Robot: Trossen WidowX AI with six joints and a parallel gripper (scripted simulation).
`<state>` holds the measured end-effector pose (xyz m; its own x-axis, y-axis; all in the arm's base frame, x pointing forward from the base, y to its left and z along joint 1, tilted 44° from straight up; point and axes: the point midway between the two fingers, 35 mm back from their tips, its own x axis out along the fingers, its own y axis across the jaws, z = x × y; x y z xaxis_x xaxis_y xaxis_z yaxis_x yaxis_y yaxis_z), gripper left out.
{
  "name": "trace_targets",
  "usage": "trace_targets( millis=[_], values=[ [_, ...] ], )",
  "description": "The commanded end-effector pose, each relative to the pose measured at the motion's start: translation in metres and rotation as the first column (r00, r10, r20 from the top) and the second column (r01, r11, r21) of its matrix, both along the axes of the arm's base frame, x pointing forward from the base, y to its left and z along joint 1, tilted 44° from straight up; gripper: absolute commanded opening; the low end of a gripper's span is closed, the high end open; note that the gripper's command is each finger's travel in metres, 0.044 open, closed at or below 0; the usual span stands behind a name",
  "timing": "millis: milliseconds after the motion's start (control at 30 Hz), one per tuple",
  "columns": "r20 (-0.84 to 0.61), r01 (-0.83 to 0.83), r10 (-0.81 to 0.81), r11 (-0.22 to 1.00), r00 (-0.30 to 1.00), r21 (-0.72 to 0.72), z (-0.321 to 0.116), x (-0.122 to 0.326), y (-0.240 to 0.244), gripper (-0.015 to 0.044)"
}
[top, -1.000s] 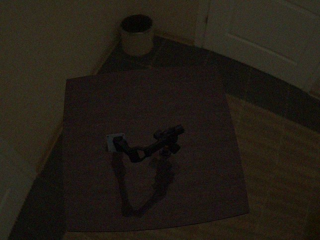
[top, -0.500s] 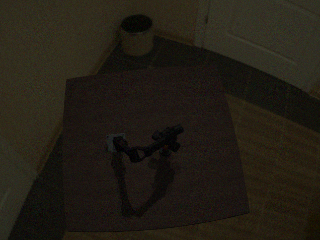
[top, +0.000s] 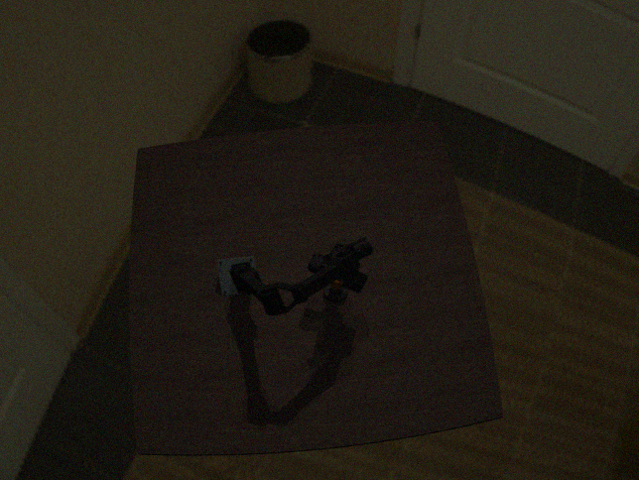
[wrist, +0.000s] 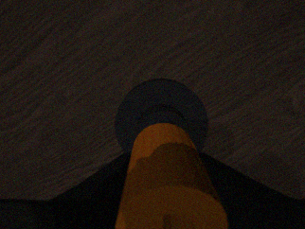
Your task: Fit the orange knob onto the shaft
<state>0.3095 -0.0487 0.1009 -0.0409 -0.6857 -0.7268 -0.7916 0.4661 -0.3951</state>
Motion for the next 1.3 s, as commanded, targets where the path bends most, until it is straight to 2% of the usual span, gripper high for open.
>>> trace_targets(
  millis=[0, 1067, 1267],
  values=[
    [-0.053, -0.06, 0.061, 0.998, 0.997, 0.006, 0.0026, 0.0028, -0.0017, 0.0],
    [-0.054, -0.062, 0.062, 0.998, 0.997, 0.006, 0.0002, -0.0011, 0.0018, 0.0],
    [-0.167, -0.181, 0.183, 0.983, 0.969, 0.026, 0.0009, -0.0023, 0.0015, 0.0]
  ],
)
